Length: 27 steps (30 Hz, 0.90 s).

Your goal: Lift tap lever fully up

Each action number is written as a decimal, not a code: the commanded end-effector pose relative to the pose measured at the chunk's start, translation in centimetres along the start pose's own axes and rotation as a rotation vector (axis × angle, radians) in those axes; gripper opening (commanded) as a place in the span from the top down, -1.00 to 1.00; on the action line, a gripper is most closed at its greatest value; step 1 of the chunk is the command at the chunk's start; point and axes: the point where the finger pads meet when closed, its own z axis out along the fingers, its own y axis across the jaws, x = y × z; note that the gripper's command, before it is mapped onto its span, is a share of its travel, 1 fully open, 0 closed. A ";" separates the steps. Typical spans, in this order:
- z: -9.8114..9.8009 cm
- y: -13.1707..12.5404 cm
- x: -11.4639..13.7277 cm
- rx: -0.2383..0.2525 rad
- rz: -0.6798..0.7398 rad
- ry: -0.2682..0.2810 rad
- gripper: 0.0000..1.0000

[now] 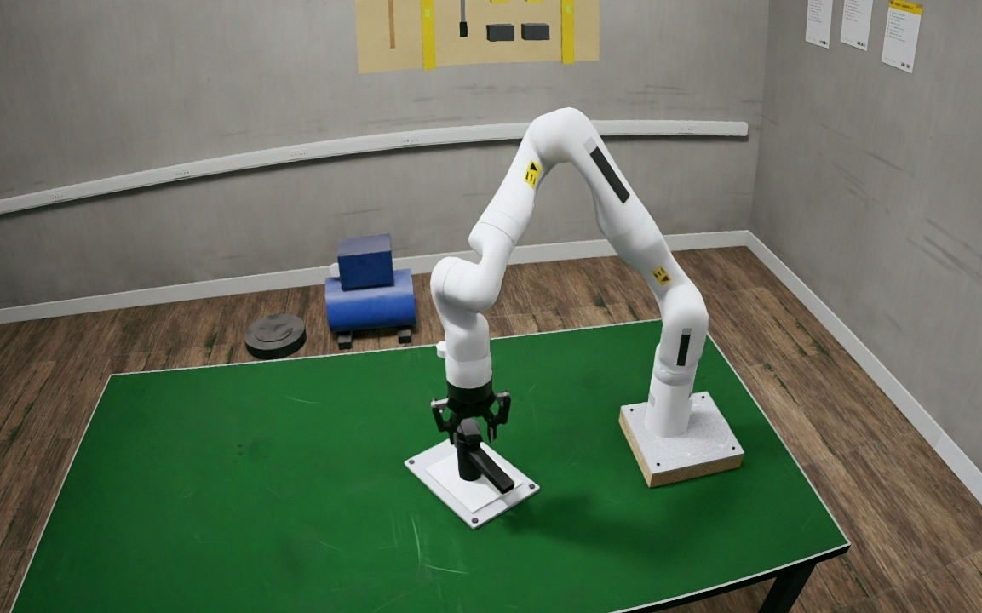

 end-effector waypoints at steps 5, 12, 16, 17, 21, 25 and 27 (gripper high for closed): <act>-0.1 0.0 0.0 0.002 0.000 0.000 -0.35; -0.1 0.0 0.0 0.002 0.000 0.000 -0.35; -0.1 0.0 0.0 0.002 0.000 0.000 -0.35; -0.2 0.0 0.0 0.002 0.000 0.000 -0.35; -0.5 0.0 0.0 0.002 0.000 0.000 -0.35; -1.1 0.0 0.0 0.002 0.000 0.000 -0.35; -1.6 0.0 0.0 0.002 0.000 0.000 -0.35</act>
